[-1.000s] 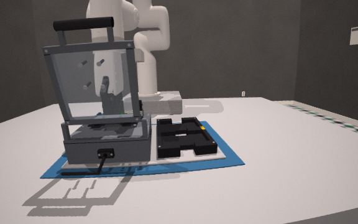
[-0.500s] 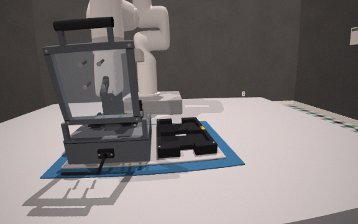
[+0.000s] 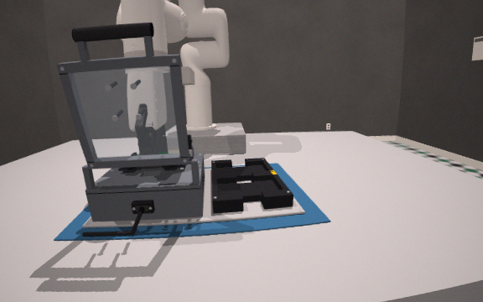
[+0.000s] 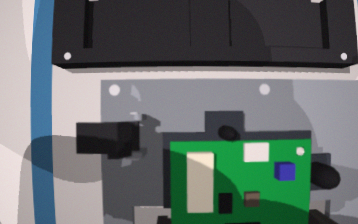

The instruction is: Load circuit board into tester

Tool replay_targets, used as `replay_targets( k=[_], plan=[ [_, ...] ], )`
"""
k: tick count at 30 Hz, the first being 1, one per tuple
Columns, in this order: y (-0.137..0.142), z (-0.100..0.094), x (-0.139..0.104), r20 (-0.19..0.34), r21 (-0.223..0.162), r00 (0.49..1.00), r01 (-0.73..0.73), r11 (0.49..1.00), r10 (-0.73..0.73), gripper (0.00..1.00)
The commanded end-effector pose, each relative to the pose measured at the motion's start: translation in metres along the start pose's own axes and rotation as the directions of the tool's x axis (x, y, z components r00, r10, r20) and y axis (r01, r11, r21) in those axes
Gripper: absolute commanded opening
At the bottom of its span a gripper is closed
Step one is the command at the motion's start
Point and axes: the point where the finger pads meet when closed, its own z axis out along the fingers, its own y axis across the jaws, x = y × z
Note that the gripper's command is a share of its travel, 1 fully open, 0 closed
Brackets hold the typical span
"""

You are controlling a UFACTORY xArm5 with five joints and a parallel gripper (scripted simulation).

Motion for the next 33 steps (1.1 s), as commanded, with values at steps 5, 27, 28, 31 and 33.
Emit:
replay_targets(
  k=[5, 27, 28, 31, 33],
  plan=[
    [0.0021, -0.0014, -0.0003, 0.001, -0.006, 1.000, 0.000, 1.000, 0.000, 0.79],
    [0.0021, 0.0000, -0.0003, 0.001, -0.006, 1.000, 0.000, 1.000, 0.000, 1.00],
    [0.0021, 0.0000, -0.0003, 0.001, -0.006, 1.000, 0.000, 1.000, 0.000, 1.00],
    [0.0021, 0.0000, -0.0003, 0.001, -0.006, 1.000, 0.000, 1.000, 0.000, 1.00],
    [0.0021, 0.0000, -0.0003, 0.001, -0.006, 1.000, 0.000, 1.000, 0.000, 1.00]
  ],
)
